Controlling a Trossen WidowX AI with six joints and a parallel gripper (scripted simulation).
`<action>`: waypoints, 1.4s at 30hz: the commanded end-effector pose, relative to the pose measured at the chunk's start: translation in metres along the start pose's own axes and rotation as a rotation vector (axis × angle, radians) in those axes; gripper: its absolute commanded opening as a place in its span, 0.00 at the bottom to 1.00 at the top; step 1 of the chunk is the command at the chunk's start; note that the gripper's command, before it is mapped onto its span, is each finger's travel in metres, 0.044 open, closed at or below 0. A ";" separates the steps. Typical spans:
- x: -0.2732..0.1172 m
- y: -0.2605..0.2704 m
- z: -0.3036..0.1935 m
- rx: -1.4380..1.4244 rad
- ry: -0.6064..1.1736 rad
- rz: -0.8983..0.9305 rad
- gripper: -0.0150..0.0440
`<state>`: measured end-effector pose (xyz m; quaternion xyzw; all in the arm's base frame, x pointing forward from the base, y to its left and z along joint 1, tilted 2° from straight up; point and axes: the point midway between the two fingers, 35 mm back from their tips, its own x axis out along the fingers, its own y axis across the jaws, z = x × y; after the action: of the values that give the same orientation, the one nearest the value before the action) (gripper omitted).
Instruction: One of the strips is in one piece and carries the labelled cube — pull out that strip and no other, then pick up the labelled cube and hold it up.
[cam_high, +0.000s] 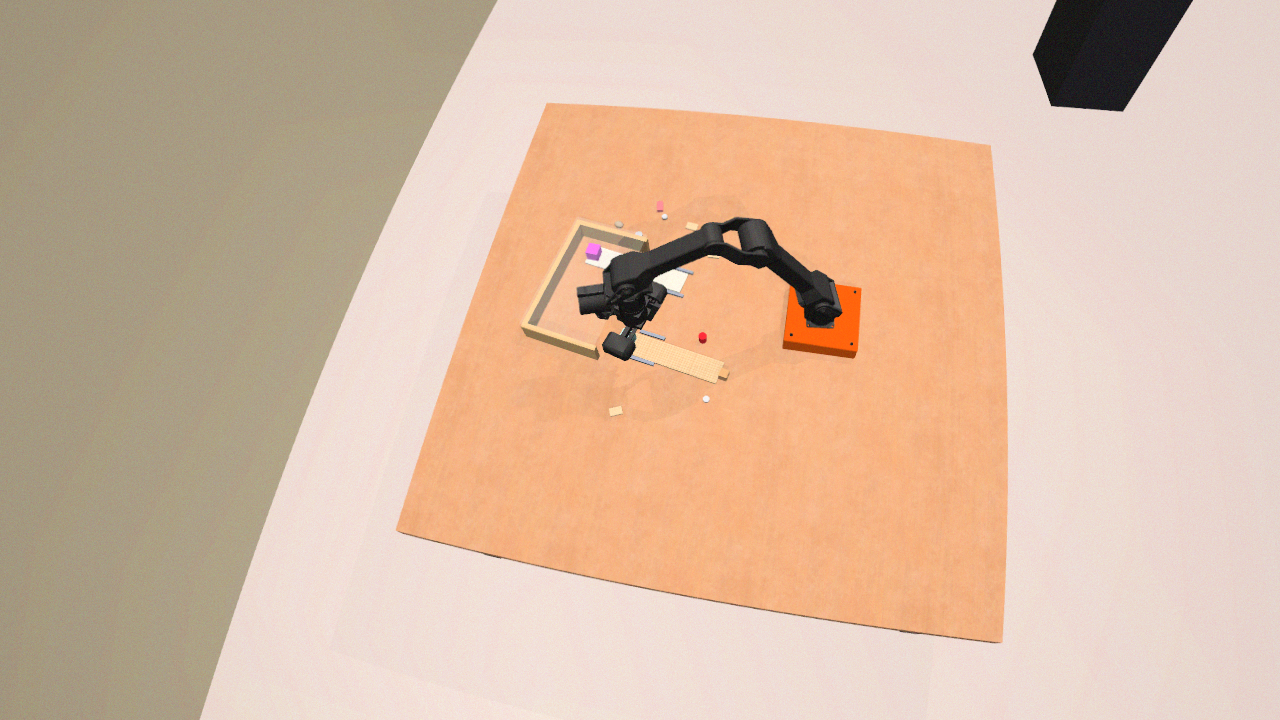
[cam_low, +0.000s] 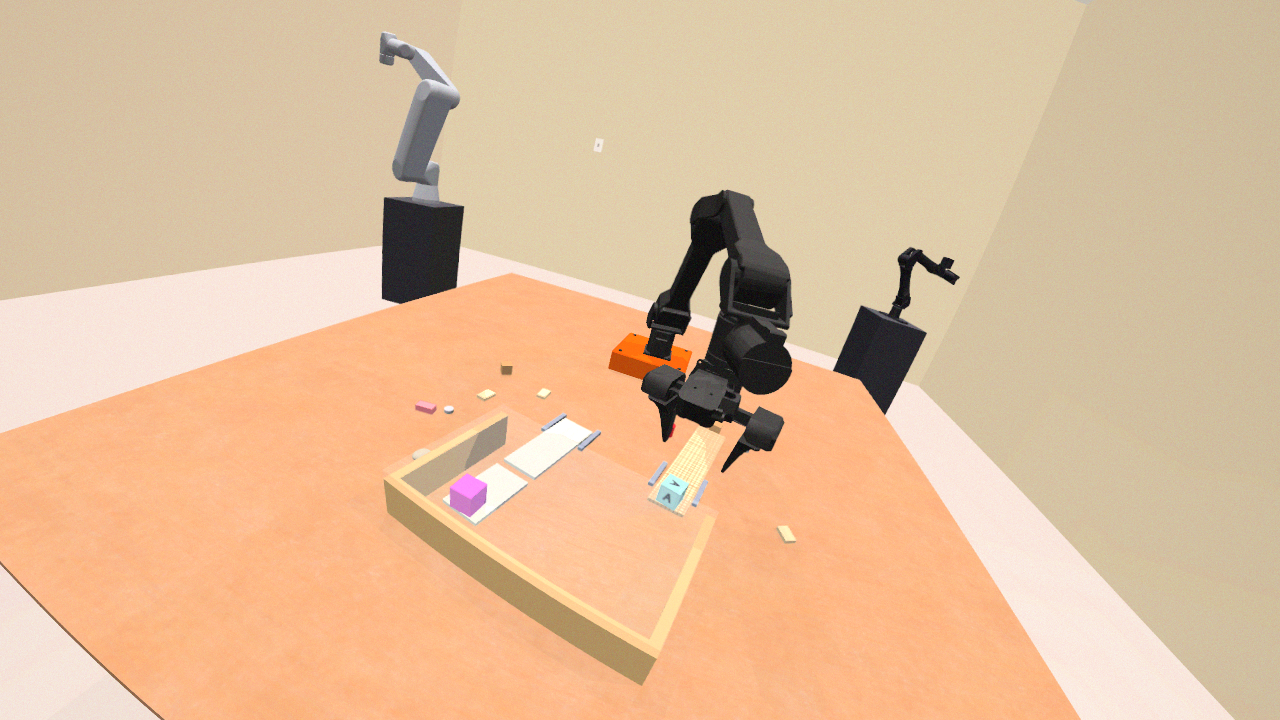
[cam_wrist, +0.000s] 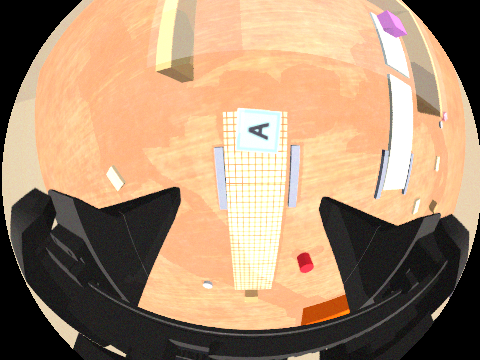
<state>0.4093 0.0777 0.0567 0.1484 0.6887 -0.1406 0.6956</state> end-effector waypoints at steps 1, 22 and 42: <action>-0.001 0.000 0.015 -0.004 0.001 -0.004 1.00; 0.019 -0.001 0.039 -0.004 -0.001 -0.004 0.68; 0.051 -0.002 0.038 -0.004 0.000 -0.004 0.68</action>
<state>0.4449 0.0617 0.0113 0.1485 0.6885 -0.1409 0.6957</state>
